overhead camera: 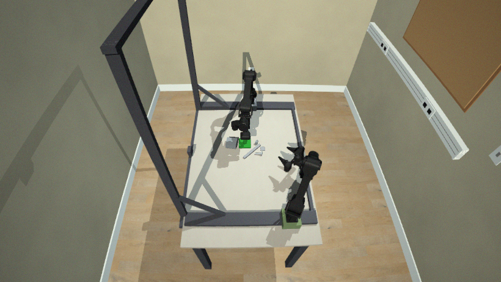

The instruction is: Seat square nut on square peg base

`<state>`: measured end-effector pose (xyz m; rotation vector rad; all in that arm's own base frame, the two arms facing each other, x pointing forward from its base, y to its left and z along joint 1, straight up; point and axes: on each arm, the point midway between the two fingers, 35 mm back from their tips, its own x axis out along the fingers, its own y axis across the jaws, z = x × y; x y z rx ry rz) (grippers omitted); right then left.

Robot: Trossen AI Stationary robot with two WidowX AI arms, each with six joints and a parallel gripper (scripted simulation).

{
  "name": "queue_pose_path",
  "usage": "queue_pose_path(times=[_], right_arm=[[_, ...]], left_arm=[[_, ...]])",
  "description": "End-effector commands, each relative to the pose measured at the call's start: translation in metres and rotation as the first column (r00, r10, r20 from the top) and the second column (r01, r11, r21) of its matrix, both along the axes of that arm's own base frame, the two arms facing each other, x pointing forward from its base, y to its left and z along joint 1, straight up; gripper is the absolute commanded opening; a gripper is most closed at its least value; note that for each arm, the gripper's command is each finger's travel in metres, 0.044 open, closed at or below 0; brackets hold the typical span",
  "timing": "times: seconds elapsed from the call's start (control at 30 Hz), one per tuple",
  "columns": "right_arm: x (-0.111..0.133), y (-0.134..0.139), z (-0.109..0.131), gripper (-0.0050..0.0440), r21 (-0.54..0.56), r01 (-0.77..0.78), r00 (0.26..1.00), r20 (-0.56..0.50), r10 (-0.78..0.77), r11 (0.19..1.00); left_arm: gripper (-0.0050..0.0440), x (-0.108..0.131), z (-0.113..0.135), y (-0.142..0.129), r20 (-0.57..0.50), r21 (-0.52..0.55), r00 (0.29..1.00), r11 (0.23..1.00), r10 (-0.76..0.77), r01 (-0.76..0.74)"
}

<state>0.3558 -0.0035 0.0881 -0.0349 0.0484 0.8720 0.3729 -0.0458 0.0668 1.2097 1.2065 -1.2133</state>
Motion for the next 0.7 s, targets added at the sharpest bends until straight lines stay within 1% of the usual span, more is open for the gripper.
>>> queue_pose_path(times=[0.0,0.07,0.2,0.43,0.47,0.6,0.67], right_arm=[[0.001,0.0,0.003,0.044,-0.003,-0.001,1.0,0.009,0.001,1.0],[0.001,0.0,0.003,0.044,-0.003,-0.001,1.0,0.009,0.001,1.0],[0.001,0.0,0.003,0.044,-0.003,-0.001,1.0,0.009,0.001,1.0],[0.001,0.0,0.003,0.044,-0.003,-0.001,1.0,0.009,0.001,1.0],[0.001,0.0,0.003,0.044,-0.003,-0.001,1.0,0.009,0.001,1.0],[0.001,0.0,0.003,0.044,-0.003,-0.001,1.0,0.009,0.001,1.0],[0.001,0.0,0.003,0.044,-0.003,-0.001,1.0,0.009,0.001,1.0]], left_arm=[[0.016,0.001,-0.005,0.0,0.008,0.001,1.0,1.0,0.002,-0.002],[0.016,0.001,-0.006,0.0,0.008,0.001,1.0,1.0,0.002,-0.002],[0.016,0.004,0.002,0.0,0.033,-0.002,0.999,1.0,0.002,-0.002],[0.016,0.004,0.002,0.0,0.031,-0.002,1.0,1.0,0.0,0.0],[0.016,0.003,0.0,0.0,0.029,-0.002,1.0,1.0,0.002,-0.002],[0.016,0.0,-0.02,0.0,0.007,0.001,1.0,1.0,0.002,-0.002],[0.016,0.0,-0.022,0.0,0.007,0.001,1.0,1.0,0.002,-0.002]])
